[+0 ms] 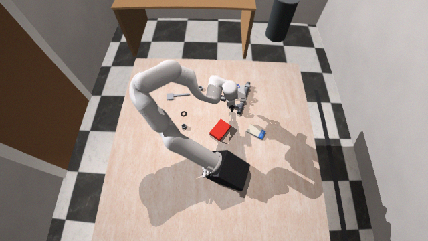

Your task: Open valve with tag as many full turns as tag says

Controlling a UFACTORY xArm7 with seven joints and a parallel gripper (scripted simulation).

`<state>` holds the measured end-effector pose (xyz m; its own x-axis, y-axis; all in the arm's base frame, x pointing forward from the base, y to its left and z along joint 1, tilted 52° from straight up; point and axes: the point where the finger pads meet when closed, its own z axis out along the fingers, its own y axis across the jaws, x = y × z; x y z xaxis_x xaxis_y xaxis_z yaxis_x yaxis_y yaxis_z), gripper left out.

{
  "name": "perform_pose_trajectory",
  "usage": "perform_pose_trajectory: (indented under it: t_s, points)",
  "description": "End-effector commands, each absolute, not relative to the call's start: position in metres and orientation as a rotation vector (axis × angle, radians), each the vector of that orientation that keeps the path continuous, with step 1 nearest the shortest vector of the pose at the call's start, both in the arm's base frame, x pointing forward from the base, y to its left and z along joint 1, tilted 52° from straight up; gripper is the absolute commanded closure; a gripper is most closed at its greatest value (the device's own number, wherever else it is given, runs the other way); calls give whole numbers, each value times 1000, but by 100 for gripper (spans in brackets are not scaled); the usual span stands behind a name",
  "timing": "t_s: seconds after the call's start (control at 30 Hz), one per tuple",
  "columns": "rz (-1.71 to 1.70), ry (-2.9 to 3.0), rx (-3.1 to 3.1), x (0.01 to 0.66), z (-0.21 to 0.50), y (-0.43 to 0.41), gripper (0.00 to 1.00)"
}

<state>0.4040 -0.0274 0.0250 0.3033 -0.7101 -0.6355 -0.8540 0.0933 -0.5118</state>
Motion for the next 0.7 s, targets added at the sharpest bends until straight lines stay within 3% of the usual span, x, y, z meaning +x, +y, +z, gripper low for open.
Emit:
perform_pose_trajectory:
  t_s: [0.0,0.67]
  points:
    - [193,1447,-1651,401,30,-34,0]
    - [194,1448,-1651,397,34,-40,0]
